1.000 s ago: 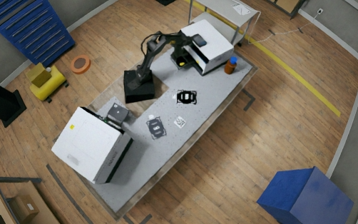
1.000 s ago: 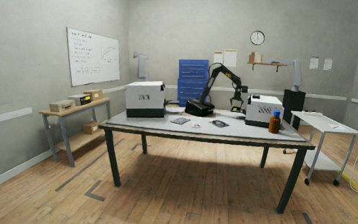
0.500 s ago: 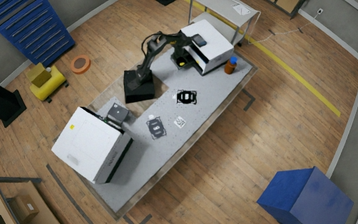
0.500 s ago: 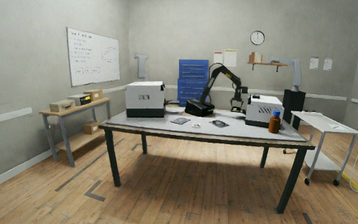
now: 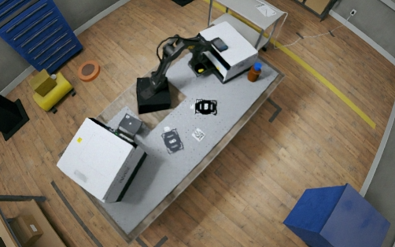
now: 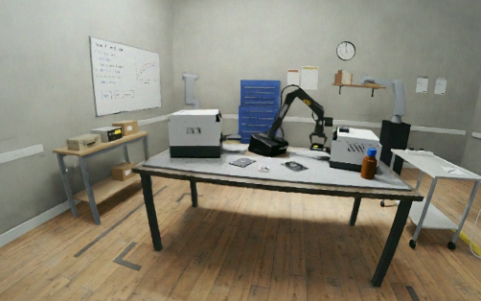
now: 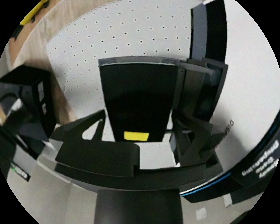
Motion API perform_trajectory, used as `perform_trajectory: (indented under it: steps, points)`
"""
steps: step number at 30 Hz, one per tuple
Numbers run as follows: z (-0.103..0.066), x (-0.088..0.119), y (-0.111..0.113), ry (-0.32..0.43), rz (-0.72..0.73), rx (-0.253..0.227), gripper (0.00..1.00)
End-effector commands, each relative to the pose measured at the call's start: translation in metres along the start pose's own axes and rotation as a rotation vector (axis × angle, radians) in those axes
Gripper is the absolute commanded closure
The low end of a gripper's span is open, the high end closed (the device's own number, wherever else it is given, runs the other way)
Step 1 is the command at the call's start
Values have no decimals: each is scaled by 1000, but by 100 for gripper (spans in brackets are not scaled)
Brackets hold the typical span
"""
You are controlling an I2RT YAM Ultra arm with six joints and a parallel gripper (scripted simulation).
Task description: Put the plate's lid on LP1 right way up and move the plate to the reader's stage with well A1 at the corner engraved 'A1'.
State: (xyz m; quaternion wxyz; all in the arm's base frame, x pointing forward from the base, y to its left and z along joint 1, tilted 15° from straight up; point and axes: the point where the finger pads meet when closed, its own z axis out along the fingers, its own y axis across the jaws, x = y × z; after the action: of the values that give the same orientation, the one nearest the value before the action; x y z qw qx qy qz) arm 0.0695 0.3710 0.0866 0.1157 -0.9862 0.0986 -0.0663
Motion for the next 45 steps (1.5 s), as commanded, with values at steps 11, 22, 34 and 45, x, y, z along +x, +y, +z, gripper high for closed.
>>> perform_trajectory:
  steps: [11,22,34,45]
  points:
    - [-1,-1,-3,-8,0,12,0]
    - [-1,-1,-3,-8,0,12,6]
    - [-1,-1,-3,-8,0,12,13]
    - [-1,-1,-3,-8,0,12,14]
